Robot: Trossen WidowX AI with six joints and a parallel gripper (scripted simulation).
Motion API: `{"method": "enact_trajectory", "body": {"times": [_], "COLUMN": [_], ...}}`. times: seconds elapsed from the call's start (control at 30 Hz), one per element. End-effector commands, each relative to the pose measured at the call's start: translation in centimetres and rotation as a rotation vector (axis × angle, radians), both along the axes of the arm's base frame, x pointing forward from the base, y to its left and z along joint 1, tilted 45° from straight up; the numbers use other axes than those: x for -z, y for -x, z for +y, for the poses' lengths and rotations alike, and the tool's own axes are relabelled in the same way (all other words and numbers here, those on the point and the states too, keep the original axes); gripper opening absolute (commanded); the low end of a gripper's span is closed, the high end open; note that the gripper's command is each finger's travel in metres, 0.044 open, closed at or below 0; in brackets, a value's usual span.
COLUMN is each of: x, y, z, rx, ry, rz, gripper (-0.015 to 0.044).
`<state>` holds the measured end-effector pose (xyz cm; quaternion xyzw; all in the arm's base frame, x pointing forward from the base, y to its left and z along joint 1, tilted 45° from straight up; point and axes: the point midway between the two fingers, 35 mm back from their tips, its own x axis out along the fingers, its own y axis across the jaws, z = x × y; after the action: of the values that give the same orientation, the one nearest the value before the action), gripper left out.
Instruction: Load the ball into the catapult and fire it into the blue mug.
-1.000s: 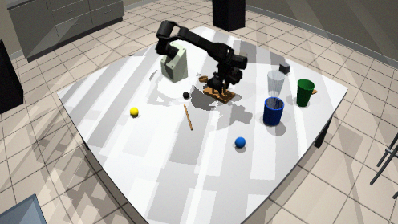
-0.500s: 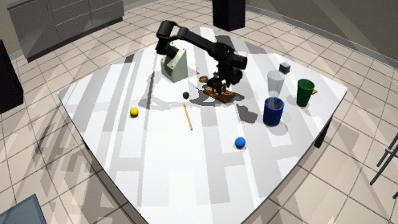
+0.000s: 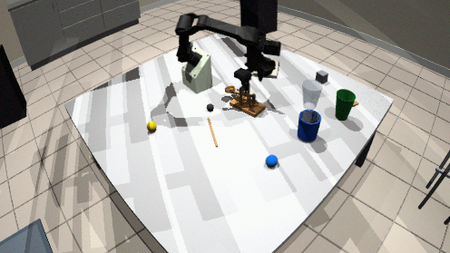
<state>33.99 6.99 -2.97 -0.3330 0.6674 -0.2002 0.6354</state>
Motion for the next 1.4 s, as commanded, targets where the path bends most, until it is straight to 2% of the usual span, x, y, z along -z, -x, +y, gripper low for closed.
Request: {"method": "enact_trajectory", "body": {"times": [0.0,0.17,1.37], "x": [-0.3,2.8,6.5], "y": [0.4,0.2,0.1], "z": [0.2,-2.9,-6.6], "rx": [-0.003,-0.003,-0.003], "ry": [0.003,0.005,0.007], "rz": [-0.002,-0.002,-0.003], "gripper": [0.0440,0.0440,0.0440]}}
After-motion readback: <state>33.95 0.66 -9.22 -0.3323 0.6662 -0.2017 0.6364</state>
